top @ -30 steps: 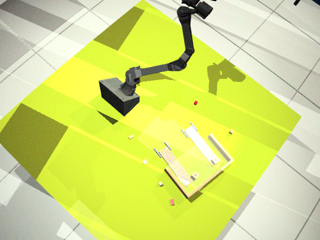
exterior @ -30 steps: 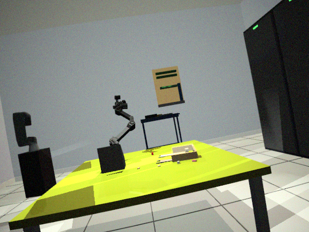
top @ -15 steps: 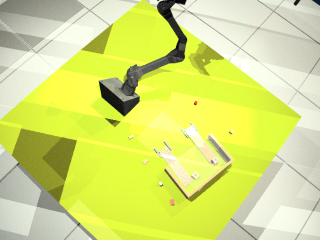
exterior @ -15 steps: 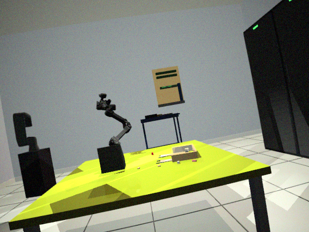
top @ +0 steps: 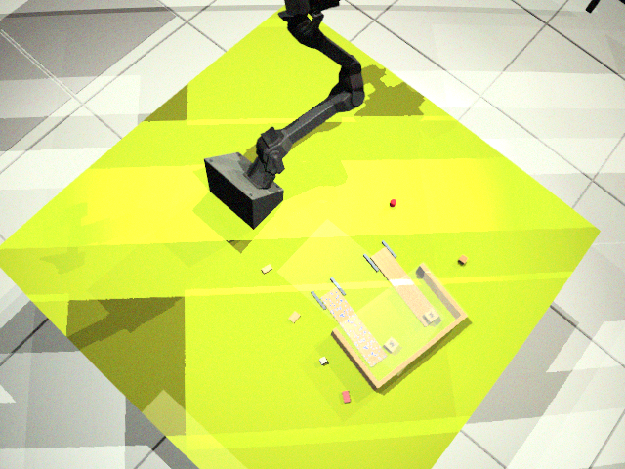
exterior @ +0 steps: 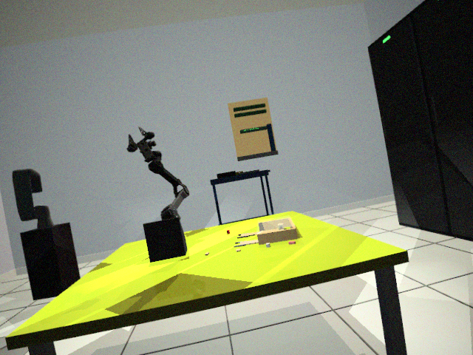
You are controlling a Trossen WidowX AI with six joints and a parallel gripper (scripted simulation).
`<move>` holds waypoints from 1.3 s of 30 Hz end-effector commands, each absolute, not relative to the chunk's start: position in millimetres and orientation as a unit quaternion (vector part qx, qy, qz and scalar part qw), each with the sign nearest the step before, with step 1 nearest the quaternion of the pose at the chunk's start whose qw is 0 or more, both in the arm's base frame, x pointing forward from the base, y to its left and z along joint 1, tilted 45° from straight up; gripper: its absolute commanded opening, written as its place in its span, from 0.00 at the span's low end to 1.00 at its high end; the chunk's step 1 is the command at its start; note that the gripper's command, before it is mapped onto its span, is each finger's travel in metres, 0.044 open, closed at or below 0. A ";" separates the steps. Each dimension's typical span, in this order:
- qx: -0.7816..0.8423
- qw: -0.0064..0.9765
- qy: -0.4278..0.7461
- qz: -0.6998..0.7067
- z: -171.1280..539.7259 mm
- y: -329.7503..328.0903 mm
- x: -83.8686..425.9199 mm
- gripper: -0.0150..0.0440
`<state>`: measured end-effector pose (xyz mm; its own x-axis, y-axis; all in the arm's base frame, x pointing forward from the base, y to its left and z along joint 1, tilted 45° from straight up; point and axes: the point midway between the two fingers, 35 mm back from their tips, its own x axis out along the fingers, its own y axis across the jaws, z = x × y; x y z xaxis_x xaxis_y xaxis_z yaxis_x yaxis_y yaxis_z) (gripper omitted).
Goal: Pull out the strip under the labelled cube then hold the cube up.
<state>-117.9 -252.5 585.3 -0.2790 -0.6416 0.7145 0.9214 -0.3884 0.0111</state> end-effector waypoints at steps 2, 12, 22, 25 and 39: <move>-0.252 0.605 -0.199 -0.729 540.7 -306.9 -83.0 0.93; -0.118 0.776 -0.139 -0.604 440.7 -371.8 28.2 0.93; 0.022 0.905 -0.057 -0.421 329.7 -363.9 163.0 0.93; 0.063 0.931 -0.028 -0.359 296.8 -346.1 200.6 0.93; 0.234 0.961 0.136 -0.056 156.9 -191.0 317.3 0.93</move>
